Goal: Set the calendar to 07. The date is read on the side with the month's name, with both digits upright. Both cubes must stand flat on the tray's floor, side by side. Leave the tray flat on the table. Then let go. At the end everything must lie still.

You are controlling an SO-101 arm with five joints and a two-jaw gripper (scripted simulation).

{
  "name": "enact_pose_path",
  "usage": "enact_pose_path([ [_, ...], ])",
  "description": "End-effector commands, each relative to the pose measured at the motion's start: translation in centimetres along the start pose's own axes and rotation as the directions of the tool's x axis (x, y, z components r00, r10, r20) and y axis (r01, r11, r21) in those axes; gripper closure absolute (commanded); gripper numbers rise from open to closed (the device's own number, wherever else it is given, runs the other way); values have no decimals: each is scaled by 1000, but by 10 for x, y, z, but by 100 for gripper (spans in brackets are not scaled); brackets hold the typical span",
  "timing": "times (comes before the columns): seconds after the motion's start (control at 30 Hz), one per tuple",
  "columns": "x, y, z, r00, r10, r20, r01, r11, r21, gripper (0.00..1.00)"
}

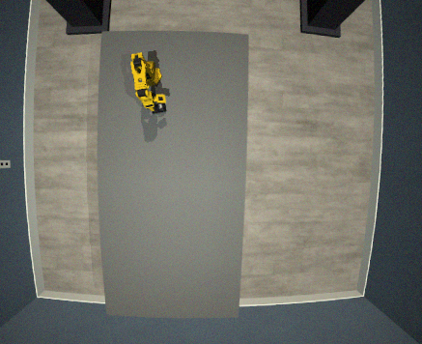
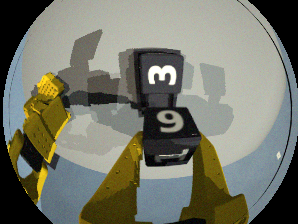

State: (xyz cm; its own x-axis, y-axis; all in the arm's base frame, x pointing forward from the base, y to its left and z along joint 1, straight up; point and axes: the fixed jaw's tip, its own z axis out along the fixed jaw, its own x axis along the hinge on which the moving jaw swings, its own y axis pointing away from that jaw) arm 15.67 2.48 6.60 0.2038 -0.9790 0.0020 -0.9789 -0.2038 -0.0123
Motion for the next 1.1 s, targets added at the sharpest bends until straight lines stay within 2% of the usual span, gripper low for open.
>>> enact_pose_path([
  [0.0,-1,-2,-2,1000,1,1,-1,1000,23,100],
  [1.07,-1,-1,10,1000,1,1,-1,1000,23,100],
])
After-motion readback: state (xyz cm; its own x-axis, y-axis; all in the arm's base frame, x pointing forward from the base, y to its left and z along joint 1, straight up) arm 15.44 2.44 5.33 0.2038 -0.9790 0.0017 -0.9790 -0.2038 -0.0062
